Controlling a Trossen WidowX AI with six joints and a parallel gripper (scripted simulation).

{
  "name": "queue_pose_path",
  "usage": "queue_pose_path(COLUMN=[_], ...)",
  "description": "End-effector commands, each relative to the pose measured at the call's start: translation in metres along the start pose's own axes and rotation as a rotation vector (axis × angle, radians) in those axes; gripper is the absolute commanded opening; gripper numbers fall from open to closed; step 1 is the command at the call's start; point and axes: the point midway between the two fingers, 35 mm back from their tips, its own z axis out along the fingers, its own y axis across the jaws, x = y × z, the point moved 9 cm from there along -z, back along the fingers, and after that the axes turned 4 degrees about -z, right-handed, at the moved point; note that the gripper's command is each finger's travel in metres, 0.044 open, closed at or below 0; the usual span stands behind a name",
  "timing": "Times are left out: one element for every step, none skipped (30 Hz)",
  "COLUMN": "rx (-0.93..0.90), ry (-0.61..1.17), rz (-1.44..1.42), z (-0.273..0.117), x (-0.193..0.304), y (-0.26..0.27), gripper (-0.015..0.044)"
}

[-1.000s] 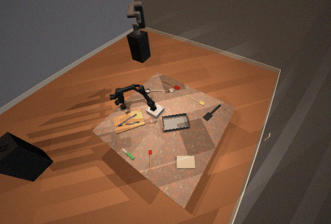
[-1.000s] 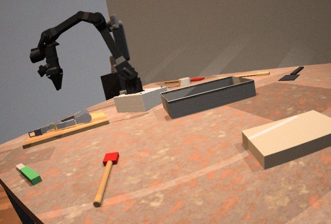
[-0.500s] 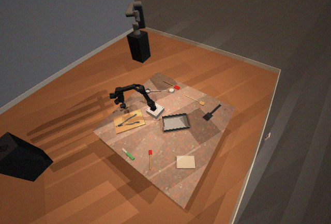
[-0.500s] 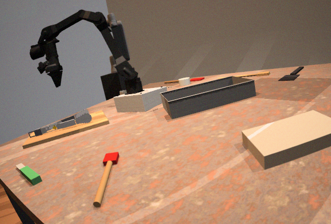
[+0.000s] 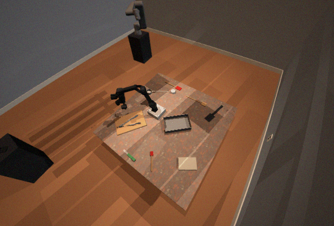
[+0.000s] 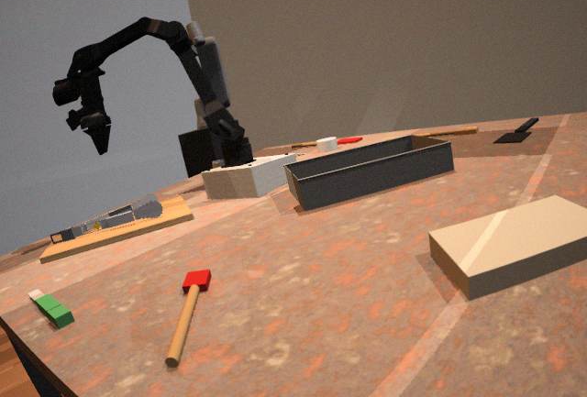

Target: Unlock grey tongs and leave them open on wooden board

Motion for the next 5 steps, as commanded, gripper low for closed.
queue_pose_path(rx=[-0.001,-0.001,-0.001,-0.001,-0.001], ry=[0.001,0.001,0.001,0.001,0.001], rz=[0.003,0.003,0.003,0.003,0.003], z=[-0.0001,-0.0001,-0.0001,-0.0001,-0.0001], x=[-0.0001,-0.0001,-0.0001,-0.0001,-0.0001], y=[0.0001,0.0001,0.0001,0.0001,0.0001], gripper=[0.0440,0.0440,0.0440,0.0440,0.0440])
